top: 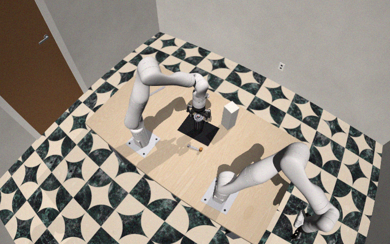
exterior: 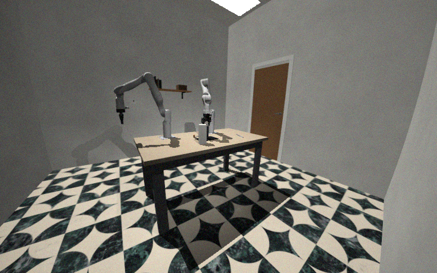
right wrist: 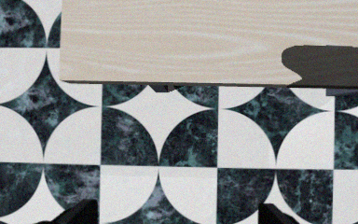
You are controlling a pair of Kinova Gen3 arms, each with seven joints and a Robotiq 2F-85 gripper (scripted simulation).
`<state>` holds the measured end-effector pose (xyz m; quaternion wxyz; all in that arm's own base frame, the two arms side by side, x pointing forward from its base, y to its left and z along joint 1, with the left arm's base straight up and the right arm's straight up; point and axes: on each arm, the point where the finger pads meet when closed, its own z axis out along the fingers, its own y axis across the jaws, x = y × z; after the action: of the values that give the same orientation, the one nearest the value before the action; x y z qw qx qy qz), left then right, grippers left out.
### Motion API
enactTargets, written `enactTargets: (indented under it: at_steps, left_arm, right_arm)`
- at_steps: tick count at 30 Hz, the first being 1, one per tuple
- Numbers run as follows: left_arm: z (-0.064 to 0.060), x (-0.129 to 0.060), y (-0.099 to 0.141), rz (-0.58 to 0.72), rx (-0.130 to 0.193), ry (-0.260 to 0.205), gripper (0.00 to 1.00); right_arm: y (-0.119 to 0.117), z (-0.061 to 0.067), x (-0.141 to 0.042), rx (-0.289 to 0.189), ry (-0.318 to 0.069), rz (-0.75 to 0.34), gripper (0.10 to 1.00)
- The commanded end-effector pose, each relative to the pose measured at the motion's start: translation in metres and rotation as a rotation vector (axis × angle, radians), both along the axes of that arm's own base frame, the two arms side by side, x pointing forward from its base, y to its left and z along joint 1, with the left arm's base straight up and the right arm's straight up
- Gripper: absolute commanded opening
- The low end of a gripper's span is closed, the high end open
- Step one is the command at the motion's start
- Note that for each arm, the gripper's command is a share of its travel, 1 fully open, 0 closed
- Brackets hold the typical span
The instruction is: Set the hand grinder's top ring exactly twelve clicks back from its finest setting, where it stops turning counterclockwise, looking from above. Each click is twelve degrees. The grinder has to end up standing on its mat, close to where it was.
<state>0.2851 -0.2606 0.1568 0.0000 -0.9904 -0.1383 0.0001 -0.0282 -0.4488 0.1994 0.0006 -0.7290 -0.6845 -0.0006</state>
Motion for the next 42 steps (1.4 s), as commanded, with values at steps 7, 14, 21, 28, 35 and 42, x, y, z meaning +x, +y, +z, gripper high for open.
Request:
enactTargets:
  at_steps: [7, 14, 21, 28, 35, 42]
  left_arm:
    - [0.0007, 0.0003, -0.0003, 0.0, -0.001, -0.001, 1.0]
    - [0.0007, 0.0003, -0.0003, 0.0, -0.001, -0.001, 1.0]
    - [0.0007, 0.0003, -0.0003, 0.0, -0.001, -0.001, 1.0]
    - [0.0007, 0.0003, -0.0003, 0.0, -0.001, -0.001, 1.0]
    - [0.0007, 0.0003, -0.0003, 0.0, -0.001, -0.001, 0.661]
    - [0.0007, 0.0003, -0.0003, 0.0, -0.001, -0.001, 0.661]
  right_arm:
    - [-0.0003, 0.0006, -0.0001, -0.002, 0.0, 0.0, 1.0]
    - [-0.0003, 0.0006, -0.0001, -0.002, 0.0, 0.0, 1.0]
    - [-0.0003, 0.0006, -0.0001, -0.002, 0.0, 0.0, 1.0]
    - [-0.0003, 0.0006, -0.0001, -0.002, 0.0, 0.0, 1.0]
    - [-0.0003, 0.0006, -0.0001, -0.002, 0.0, 0.0, 1.0]
    - [-0.0003, 0.0006, -0.0001, -0.002, 0.0, 0.0, 1.0]
